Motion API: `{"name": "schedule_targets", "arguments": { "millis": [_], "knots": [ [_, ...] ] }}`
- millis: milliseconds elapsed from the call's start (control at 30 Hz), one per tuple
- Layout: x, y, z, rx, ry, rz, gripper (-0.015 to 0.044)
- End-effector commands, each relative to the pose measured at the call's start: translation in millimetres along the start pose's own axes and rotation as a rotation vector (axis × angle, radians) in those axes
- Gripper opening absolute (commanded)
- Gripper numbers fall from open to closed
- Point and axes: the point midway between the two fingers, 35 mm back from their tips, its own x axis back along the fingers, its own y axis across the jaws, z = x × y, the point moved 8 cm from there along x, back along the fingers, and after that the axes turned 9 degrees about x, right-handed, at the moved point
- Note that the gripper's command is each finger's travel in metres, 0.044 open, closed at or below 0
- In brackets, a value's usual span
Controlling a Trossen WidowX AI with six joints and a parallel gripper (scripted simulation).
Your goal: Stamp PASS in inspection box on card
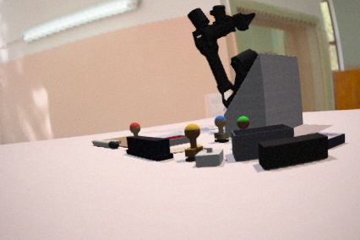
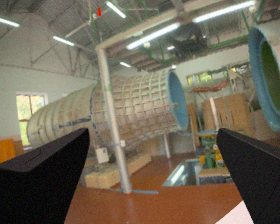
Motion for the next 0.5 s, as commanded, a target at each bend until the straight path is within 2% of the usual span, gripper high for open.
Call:
{"name": "schedule_targets", "arguments": {
  "millis": [0, 200, 467],
  "knots": [
    [0, -1, -2, -0.008, -0.002, 0.009, 0.0374],
    [1, -48, -48, -0.253, -0.064, 0.288, 0.0216],
    [17, -135, -91, -0.608, -0.097, 0.712, 0.0215]
  ]
}}
